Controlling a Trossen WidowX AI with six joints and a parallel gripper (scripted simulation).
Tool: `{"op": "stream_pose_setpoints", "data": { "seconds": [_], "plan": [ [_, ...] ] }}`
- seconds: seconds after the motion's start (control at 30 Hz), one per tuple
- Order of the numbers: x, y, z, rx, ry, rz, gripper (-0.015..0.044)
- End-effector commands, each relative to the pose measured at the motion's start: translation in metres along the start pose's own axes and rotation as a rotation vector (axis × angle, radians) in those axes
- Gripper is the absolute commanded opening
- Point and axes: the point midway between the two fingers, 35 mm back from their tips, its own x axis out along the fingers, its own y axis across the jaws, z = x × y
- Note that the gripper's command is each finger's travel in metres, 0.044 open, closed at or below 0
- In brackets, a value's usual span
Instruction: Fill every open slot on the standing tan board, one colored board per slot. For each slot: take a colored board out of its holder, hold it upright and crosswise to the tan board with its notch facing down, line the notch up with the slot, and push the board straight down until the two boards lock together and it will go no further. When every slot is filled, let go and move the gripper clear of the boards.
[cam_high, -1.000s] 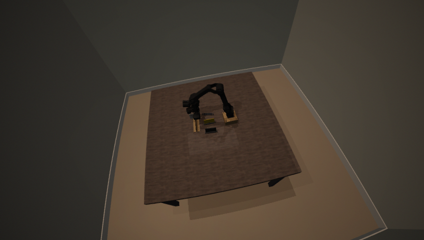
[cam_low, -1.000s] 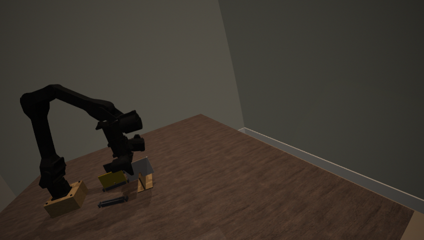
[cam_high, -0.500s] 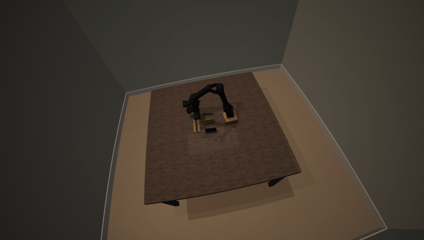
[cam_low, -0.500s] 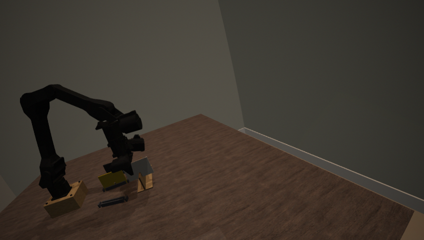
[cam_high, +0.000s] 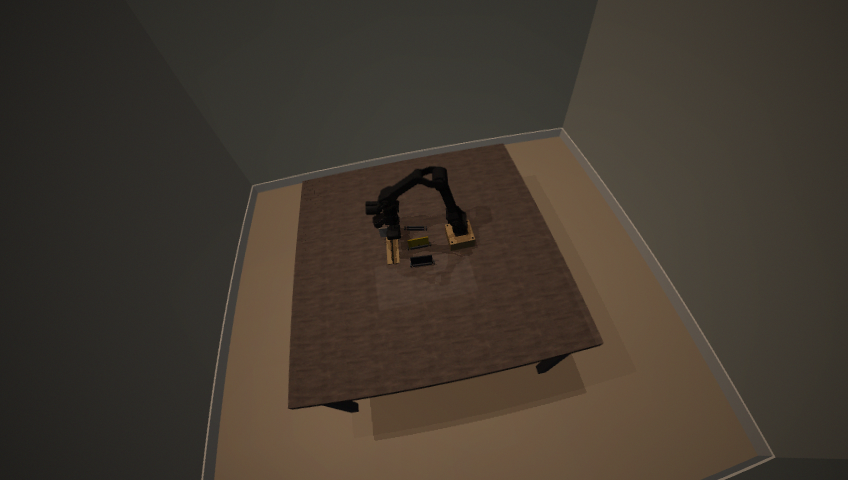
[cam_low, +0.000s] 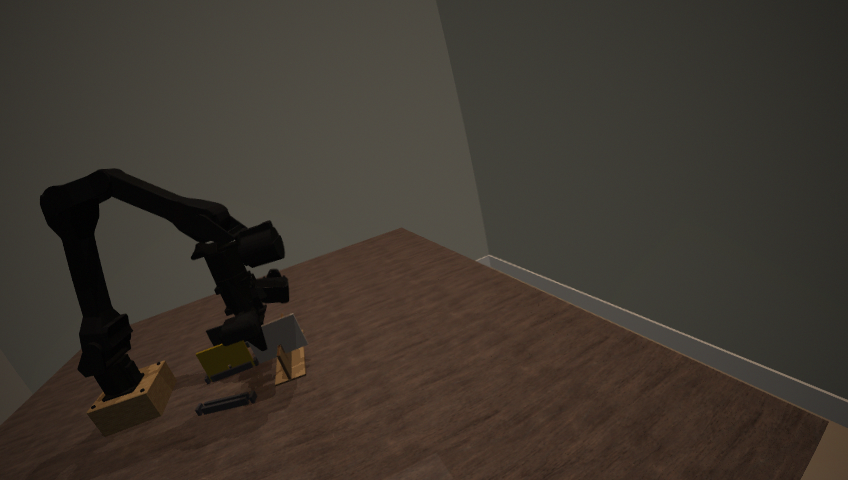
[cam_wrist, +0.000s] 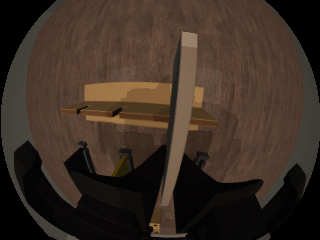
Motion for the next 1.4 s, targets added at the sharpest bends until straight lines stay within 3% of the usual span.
{"op": "stream_pose_setpoints", "data": {
  "seconds": [0.0, 1.37],
  "plan": [
    [0.0011, -0.0002, -0.0016, 0.01, 0.003, 0.0, 0.0],
    [0.0062, -0.0007, -0.0006, -0.006, 0.003, 0.0, 0.0]
  ]
}}
